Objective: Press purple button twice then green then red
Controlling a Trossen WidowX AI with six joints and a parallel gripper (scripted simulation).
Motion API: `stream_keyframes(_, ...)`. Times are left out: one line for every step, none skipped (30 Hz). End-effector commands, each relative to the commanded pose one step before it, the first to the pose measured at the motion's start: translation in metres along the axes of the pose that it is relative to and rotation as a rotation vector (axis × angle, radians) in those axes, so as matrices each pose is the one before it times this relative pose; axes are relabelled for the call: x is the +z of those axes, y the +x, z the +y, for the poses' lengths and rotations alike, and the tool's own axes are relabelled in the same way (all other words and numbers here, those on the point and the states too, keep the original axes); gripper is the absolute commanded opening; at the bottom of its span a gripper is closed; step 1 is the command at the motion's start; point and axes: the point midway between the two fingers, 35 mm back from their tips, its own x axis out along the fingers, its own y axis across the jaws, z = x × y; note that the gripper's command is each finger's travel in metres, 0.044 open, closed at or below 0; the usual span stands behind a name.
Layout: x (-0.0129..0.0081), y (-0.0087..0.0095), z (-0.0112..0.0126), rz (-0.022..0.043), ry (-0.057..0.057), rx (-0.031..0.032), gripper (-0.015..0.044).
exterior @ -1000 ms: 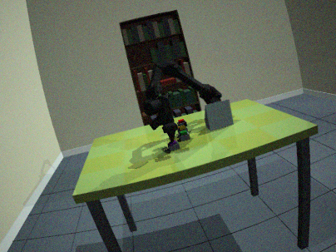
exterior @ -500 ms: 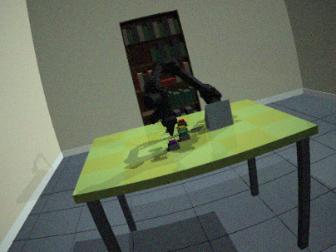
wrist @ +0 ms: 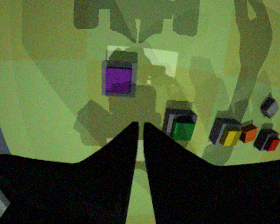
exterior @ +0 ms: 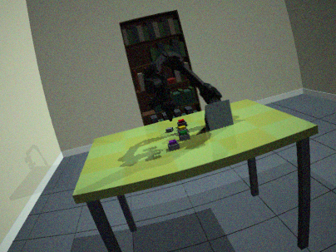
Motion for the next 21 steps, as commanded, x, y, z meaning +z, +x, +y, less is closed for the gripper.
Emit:
stream_keyframes(-0.02213,-0.00573,-0.03599,-0.00329,0.0133,0.01333,0.002)
stream_keyframes(-0.00689,0.00072,-0.00932,0.00036,-0.0004,-0.00051,0.002)
stream_keyframes(-0.00714,0.00113,-0.00919,0.00036,-0.0004,-0.00052,0.002)
stream_keyframes(-0.00737,0.00155,-0.00904,0.00036,-0.0004,-0.00052,0.002)
stream_keyframes(-0.00625,0.00159,-0.00734,0.0003,-0.0003,-0.00043,0.002)
stream_keyframes(-0.00382,0.00109,-0.00435,0.00018,-0.0002,-0.00026,0.002)
stream_keyframes(-0.00128,0.00039,-0.00144,0.00006,-0.0001,-0.00008,0.002)
stream_keyframes(0.0,0.0,0.0,0.0,0.0,0.0,0.002)
stream_keyframes(0.0,0.0,0.0,0.0,0.0,0.0,0.002)
stream_keyframes(0.0,0.0,0.0,0.0,0.0,0.0,0.002)
stream_keyframes(0.0,0.0,0.0,0.0,0.0,0.0,0.002)
stream_keyframes(0.00027,0.00261,0.00018,-0.00007,0.0,0.00017,0.002)
stream_keyframes(0.00068,0.0078,0.00042,-0.0002,0.0,0.00037,0.002)
stream_keyframes(0.00068,0.01291,0.00035,-0.00027,0.0,0.00021,0.002)
stream_keyframes(0.00003,0.01611,-0.00015,-0.00022,0.0002,-0.00047,0.002)
stream_keyframes(-0.00064,0.01253,-0.00056,-0.00005,0.0003,-0.00095,0.002)
stream_keyframes(-0.00066,0.00741,-0.00051,0.00004,0.0002,-0.00081,0.002)
stream_keyframes(-0.00027,0.00245,-0.0002,0.00002,0.0001,-0.00031,0.002)
stream_keyframes(0.0,0.0,0.0,0.0,0.0,0.0,0.002)
stream_keyframes(0.0,0.0,0.0,0.0,0.0,0.0,0.002)
stream_keyframes(0.0,0.0,0.0,0.0,0.0,0.0,0.002)
